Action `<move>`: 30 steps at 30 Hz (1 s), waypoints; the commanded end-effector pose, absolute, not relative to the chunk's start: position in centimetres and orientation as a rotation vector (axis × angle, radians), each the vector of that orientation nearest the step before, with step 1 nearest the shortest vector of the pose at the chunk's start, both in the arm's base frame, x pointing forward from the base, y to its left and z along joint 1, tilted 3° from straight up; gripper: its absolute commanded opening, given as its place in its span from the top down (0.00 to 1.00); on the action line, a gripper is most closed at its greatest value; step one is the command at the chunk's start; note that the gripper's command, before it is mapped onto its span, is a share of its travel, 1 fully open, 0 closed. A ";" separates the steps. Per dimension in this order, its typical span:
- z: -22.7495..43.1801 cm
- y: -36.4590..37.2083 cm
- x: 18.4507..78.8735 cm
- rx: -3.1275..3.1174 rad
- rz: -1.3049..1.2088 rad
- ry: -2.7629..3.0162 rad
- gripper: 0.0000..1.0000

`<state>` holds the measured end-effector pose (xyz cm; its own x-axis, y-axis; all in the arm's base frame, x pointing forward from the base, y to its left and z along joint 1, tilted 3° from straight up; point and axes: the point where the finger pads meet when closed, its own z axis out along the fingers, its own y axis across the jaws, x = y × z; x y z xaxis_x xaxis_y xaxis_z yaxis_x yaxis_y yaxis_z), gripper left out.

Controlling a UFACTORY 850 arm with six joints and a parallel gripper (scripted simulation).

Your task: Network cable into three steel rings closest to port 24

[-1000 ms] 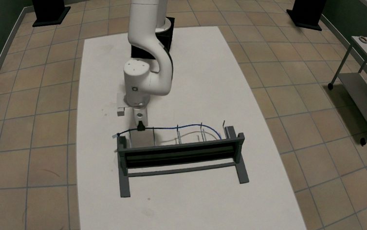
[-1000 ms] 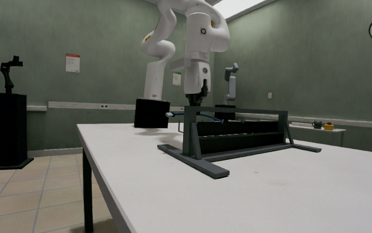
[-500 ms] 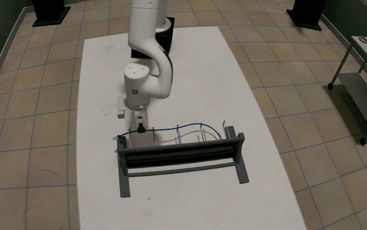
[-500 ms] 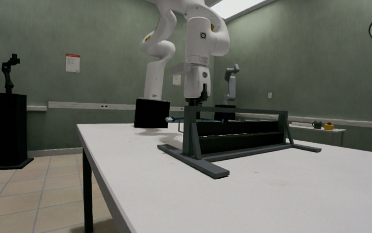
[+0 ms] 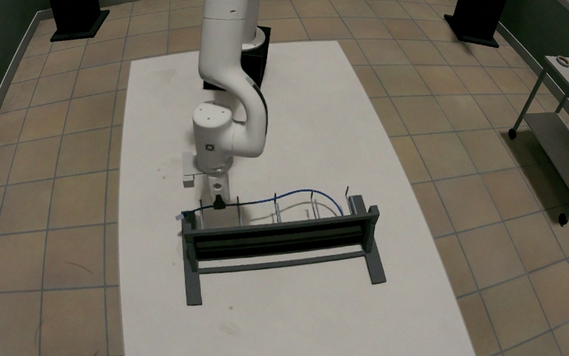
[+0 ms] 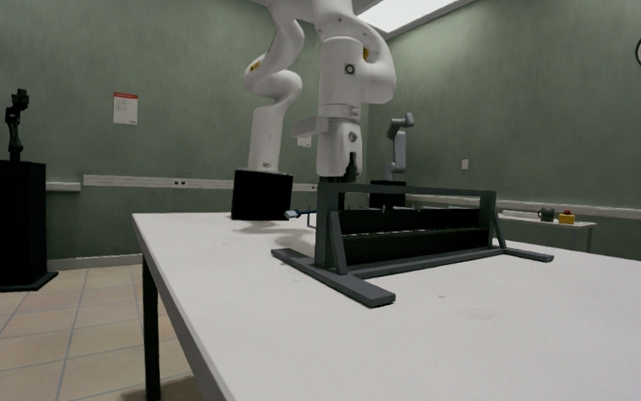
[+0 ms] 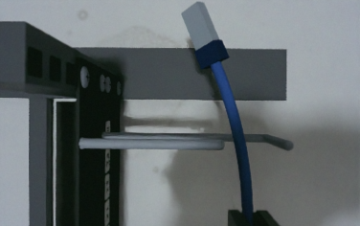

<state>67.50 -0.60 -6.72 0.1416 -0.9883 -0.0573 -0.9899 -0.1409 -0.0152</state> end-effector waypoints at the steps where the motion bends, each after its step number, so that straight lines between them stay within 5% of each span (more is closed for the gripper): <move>1: -7.1 -0.6 67.6 -2.335 0.049 2.025 1.00; 30: -8.3 -0.5 67.6 -2.335 0.049 2.025 1.00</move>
<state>67.52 -0.50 -8.37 0.1416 -0.9883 -0.0573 -0.9899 -0.1409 -0.0152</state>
